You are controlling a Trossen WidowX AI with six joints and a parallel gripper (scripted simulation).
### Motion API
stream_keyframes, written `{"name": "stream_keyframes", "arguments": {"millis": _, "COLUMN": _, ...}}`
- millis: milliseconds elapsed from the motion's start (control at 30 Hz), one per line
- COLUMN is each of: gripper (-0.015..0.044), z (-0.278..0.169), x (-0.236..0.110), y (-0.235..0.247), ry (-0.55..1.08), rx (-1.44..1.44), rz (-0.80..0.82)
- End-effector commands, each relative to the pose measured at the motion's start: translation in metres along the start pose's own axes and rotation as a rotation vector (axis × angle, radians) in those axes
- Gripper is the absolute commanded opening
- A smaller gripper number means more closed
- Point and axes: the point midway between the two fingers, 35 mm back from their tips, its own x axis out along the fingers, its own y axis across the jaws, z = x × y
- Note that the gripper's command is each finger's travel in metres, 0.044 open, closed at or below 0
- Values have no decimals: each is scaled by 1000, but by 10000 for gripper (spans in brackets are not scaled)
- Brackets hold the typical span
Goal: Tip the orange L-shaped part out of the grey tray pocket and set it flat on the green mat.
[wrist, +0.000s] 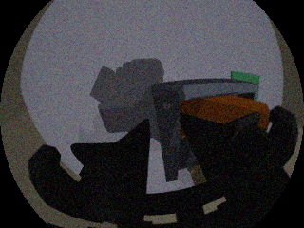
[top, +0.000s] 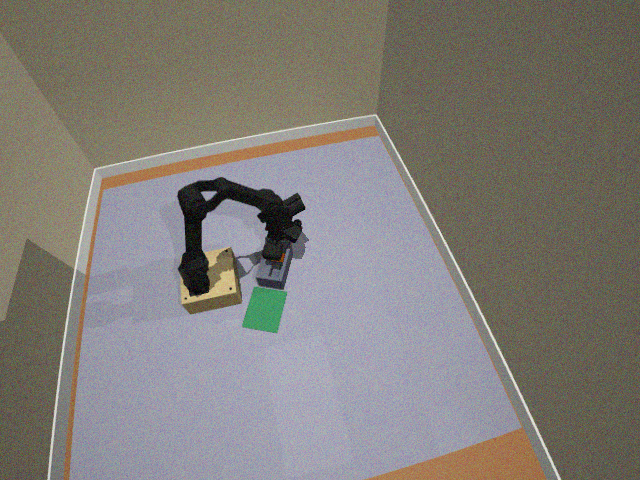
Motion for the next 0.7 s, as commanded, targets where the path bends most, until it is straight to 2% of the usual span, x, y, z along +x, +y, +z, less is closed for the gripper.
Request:
{"name": "stream_keyframes", "arguments": {"millis": 0, "gripper": 180, "z": -1, "x": 2, "y": -1, "ry": 3, "rx": -3, "rz": -6}}
{"name": "stream_keyframes", "arguments": {"millis": 667, "gripper": 180, "z": -1, "x": -12, "y": 11, "ry": 3, "rx": -3, "rz": -5}}
